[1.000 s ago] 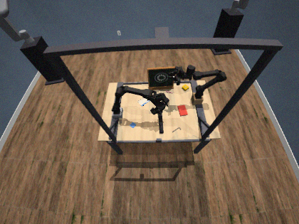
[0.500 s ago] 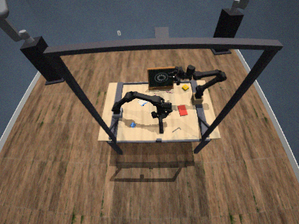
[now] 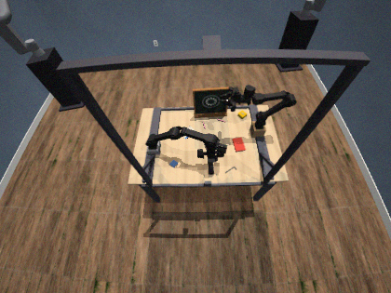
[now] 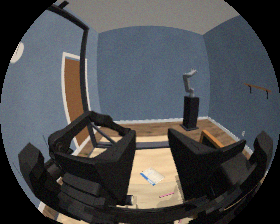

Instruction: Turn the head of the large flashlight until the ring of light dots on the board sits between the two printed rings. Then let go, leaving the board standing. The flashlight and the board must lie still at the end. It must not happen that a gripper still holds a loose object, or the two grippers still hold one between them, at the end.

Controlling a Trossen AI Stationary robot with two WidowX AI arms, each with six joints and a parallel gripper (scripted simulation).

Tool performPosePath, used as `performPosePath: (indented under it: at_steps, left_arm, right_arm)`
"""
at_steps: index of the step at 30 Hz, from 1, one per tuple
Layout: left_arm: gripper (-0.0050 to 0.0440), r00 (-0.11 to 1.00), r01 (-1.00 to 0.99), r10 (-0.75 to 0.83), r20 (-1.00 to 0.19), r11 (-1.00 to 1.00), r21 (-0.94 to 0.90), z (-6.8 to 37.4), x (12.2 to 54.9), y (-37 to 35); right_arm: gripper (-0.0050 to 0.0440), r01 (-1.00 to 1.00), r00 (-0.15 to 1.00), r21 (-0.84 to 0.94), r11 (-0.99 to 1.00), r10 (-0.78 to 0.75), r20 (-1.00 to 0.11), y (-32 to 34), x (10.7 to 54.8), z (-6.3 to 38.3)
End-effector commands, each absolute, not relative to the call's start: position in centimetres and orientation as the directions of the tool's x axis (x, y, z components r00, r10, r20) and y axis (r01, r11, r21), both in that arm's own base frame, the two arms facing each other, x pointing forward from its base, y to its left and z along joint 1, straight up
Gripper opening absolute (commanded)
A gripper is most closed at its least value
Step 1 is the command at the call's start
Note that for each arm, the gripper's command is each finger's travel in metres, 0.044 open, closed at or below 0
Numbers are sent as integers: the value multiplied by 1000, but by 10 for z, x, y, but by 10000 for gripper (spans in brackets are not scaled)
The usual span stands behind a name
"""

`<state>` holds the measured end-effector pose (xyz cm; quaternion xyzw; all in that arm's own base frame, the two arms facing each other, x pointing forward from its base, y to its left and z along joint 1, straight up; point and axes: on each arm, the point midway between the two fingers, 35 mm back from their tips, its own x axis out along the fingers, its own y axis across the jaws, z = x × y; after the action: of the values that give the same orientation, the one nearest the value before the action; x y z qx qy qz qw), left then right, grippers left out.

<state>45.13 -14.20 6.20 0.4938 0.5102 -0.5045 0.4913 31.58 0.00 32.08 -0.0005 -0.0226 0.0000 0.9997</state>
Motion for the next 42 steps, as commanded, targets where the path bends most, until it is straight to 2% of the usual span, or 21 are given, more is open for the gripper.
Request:
performPosePath:
  at_steps: [1,11,42]
  left_arm:
    - [440,43,999,-13,-999,15,43,84,461,-143]
    - [440,50,999,-14,-999,18,49,88,461,-142]
    - [440,39,999,-10,-999,17,39,37,461,-142]
  right_arm:
    - [168,4,998,-6,1000,-4,61,-1,315,328]
    - [168,4,998,-6,1000,-4,61,-1,315,328]
    - [168,4,998,-6,1000,-4,61,-1,315,328]
